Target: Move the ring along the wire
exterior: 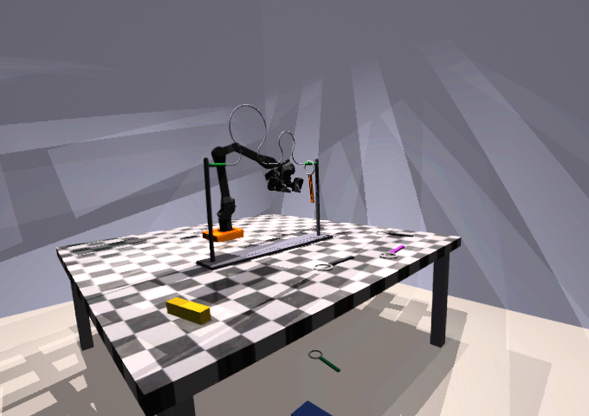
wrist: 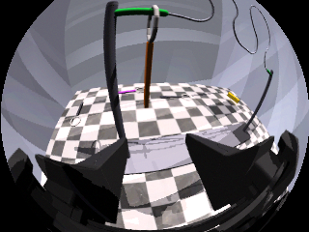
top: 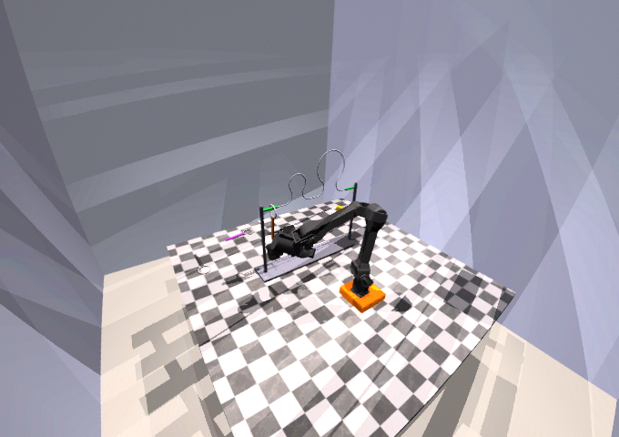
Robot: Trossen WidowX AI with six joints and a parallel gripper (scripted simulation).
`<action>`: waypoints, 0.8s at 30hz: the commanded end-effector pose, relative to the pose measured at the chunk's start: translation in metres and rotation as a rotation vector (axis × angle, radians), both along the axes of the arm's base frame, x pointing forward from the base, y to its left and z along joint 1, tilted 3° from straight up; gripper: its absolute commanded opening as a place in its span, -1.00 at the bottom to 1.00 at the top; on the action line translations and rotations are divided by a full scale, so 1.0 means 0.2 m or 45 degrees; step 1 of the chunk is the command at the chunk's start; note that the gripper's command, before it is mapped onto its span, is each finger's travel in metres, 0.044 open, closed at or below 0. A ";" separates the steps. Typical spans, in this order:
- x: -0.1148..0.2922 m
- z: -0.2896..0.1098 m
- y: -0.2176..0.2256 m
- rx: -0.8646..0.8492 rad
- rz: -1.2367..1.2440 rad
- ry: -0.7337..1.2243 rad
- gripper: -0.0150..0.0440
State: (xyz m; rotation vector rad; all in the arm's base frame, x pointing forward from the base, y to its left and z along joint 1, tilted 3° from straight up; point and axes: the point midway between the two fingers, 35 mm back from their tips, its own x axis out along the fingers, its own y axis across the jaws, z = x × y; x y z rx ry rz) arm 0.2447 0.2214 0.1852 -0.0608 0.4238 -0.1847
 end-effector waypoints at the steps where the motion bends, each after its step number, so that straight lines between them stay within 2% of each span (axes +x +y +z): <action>1: -0.09 0.06 0.01 0.007 0.005 -0.018 0.76; 4: -0.09 0.06 0.01 0.007 0.005 -0.018 1.00; 24: -0.09 0.06 0.01 0.007 0.005 -0.018 1.00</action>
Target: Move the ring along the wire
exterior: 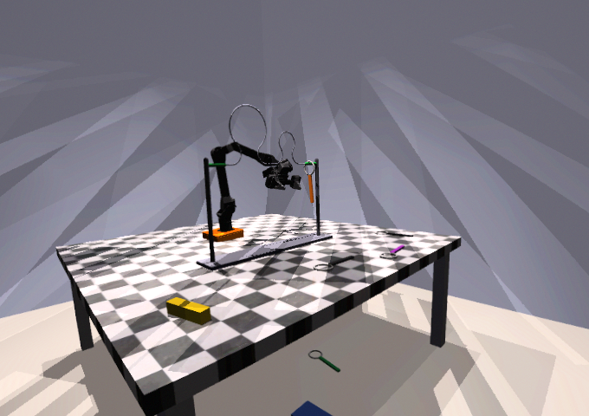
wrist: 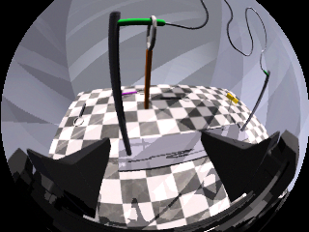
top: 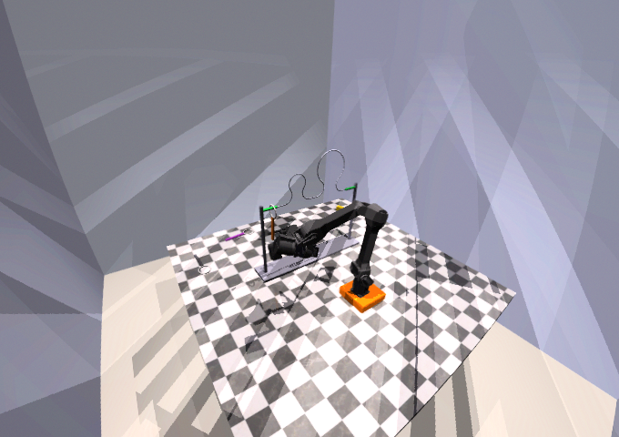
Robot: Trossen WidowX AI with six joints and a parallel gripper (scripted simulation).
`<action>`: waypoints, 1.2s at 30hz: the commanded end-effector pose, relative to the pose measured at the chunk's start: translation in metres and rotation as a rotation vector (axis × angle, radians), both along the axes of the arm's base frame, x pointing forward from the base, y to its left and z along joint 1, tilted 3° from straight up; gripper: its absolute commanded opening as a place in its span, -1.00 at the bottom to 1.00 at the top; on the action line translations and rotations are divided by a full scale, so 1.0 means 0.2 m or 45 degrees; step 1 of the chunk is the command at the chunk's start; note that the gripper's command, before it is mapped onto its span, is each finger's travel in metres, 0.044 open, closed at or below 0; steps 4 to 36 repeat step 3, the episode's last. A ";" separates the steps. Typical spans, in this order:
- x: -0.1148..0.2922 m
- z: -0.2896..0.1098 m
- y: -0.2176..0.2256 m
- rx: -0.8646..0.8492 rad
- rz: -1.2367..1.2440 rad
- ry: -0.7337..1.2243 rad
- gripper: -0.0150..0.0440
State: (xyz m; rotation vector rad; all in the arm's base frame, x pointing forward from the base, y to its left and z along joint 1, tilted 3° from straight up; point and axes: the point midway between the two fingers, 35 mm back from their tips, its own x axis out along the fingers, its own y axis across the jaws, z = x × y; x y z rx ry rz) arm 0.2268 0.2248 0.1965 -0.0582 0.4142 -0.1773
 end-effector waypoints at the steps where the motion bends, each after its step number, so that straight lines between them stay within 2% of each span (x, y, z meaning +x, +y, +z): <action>1: 0.00 0.00 0.00 0.003 -0.004 -0.006 1.00; 36: 0.00 0.00 0.00 0.003 -0.004 -0.006 1.00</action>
